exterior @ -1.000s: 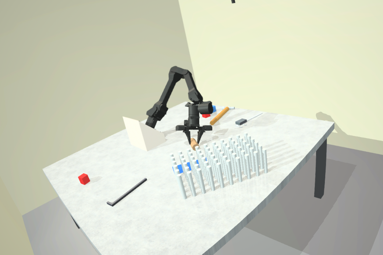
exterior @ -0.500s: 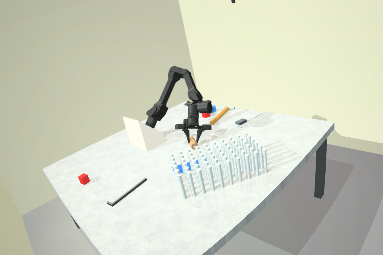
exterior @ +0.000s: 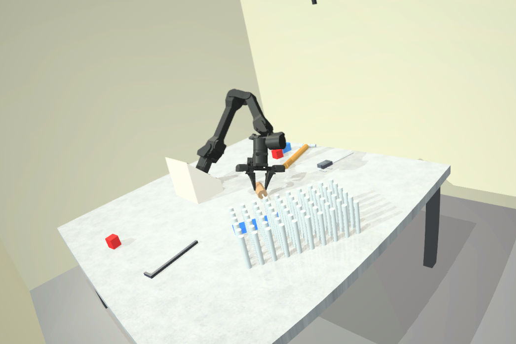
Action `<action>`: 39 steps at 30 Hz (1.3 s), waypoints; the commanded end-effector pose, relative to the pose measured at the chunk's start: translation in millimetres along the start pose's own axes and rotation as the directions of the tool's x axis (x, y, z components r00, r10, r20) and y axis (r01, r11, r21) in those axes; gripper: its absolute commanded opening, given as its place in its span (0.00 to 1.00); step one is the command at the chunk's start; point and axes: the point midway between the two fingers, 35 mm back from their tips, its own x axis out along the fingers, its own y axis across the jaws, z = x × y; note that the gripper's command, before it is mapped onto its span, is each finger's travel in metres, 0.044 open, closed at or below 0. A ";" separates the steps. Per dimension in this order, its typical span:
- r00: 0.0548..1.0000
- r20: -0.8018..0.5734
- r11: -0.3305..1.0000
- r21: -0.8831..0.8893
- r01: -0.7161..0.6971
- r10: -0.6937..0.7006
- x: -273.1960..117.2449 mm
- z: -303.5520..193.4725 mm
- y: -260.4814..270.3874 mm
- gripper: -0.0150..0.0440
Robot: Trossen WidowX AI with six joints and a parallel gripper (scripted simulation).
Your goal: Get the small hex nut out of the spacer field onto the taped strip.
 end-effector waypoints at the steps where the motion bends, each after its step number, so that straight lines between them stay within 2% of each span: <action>1: 1.000 -0.004 1.000 -0.004 0.006 -0.006 -7.6 8.0 0.2 0.25; 11: 1.000 -0.001 1.000 0.003 0.003 -0.003 -20.9 32.6 6.9 0.25; 17: 1.000 -0.002 1.000 0.001 -0.003 0.003 -38.1 19.7 9.9 0.25; 37: 1.000 -0.006 1.000 -0.004 0.000 0.000 -132.7 -19.8 36.6 0.25; 38: 1.000 -0.006 1.000 -0.004 0.000 0.000 -135.0 -20.1 37.5 0.25; 39: 1.000 0.002 1.000 0.007 -0.008 0.008 -120.3 -16.6 34.9 0.25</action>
